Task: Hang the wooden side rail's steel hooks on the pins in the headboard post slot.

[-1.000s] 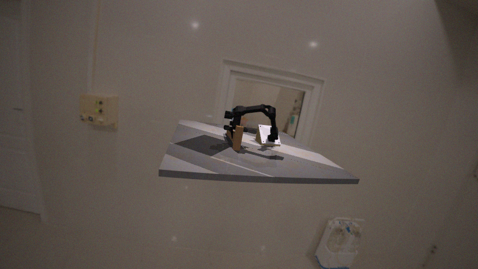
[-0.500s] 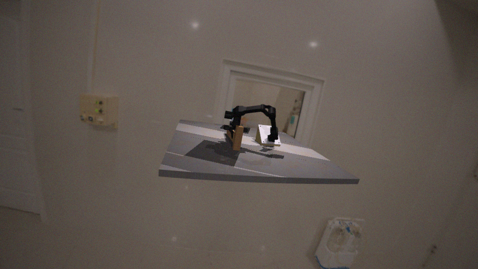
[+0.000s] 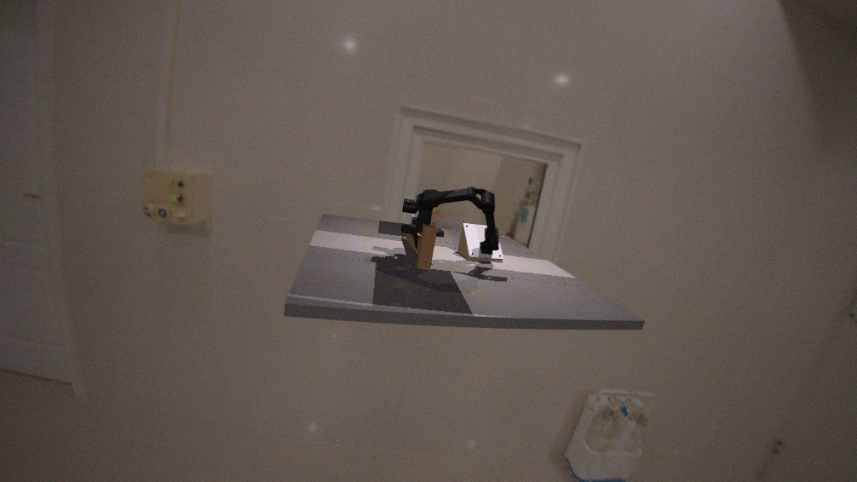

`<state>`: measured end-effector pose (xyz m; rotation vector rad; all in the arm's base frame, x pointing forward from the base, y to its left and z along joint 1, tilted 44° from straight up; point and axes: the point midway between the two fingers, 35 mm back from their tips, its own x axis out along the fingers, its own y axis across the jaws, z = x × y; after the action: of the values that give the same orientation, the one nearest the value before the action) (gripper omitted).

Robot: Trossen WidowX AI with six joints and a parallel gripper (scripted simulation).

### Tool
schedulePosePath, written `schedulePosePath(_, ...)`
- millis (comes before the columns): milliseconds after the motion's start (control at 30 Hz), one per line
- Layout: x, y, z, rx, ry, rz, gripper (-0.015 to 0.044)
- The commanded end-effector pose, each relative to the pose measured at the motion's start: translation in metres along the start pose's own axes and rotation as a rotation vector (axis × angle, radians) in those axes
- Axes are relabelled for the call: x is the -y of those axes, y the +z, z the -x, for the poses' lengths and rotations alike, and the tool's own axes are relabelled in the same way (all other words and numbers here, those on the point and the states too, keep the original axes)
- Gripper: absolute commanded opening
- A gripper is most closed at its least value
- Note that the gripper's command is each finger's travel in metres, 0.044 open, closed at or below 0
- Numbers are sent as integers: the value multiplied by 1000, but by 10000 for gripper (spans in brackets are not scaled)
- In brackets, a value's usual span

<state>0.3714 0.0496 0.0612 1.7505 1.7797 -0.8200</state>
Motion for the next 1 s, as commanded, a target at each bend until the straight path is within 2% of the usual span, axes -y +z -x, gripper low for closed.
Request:
schedulePosePath(0,-1,-1,2,-4,7,-6,0)
schedulePosePath(967,-2,-4,2,-4,7,-6,0)
